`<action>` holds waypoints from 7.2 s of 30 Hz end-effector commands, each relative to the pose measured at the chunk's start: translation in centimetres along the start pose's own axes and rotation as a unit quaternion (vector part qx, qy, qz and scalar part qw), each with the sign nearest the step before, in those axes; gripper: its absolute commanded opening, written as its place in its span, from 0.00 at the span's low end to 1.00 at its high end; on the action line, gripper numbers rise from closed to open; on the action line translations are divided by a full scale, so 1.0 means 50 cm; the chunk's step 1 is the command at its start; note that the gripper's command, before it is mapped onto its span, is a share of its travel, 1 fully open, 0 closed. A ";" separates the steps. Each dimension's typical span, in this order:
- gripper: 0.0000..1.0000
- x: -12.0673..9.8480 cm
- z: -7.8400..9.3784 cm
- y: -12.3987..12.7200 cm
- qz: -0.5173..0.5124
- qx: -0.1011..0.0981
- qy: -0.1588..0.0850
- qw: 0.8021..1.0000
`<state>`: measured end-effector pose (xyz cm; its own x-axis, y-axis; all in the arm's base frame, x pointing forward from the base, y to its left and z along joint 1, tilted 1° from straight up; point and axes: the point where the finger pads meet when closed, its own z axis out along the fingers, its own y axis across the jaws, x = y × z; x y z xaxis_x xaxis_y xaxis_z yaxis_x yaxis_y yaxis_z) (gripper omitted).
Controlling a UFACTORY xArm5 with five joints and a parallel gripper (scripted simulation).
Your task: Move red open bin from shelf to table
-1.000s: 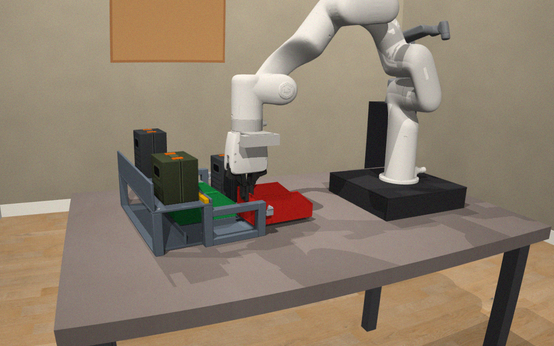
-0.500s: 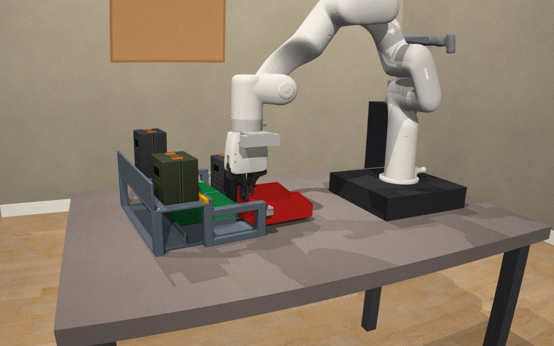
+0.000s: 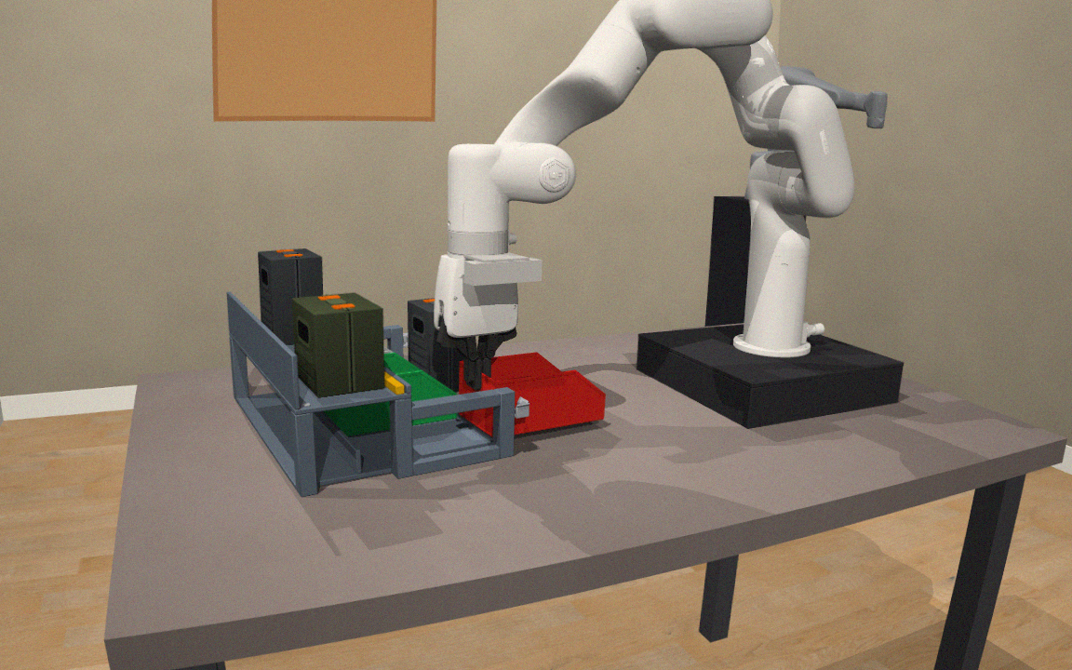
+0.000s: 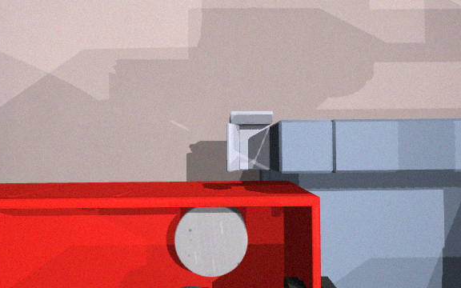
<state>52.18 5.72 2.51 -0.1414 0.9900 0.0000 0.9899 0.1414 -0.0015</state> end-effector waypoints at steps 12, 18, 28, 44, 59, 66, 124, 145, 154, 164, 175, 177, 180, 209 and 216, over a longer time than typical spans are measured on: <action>0.00 0.000 -0.012 0.004 0.000 -0.003 -0.006 1.000; 0.00 0.000 -0.012 -0.001 0.000 -0.003 -0.006 1.000; 0.00 0.000 -0.012 -0.013 0.000 -0.003 -0.006 1.000; 0.00 0.000 -0.012 -0.031 0.000 -0.003 -0.006 1.000; 0.00 0.000 -0.012 -0.047 0.000 -0.003 -0.006 1.000; 0.00 0.000 -0.012 -0.054 0.000 -0.003 -0.006 1.000; 0.00 0.000 0.012 -0.091 0.000 -0.003 -0.006 1.000; 0.00 0.000 0.026 -0.091 0.000 -0.003 -0.006 1.000; 0.00 0.000 0.026 -0.091 0.000 -0.003 -0.006 1.000; 0.00 0.000 0.026 -0.091 0.000 -0.003 -0.006 1.000; 0.34 0.000 0.026 -0.091 0.000 -0.003 0.000 1.000; 0.34 0.000 0.026 -0.091 0.000 -0.003 0.000 1.000; 0.34 0.000 0.026 -0.091 0.000 -0.003 0.000 1.000; 0.34 0.000 0.026 -0.091 0.000 -0.003 0.000 1.000; 0.34 0.000 0.026 -0.091 0.000 -0.003 0.000 1.000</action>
<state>47.52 5.03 1.04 -0.1414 0.9899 -0.0001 0.9899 0.1414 0.0009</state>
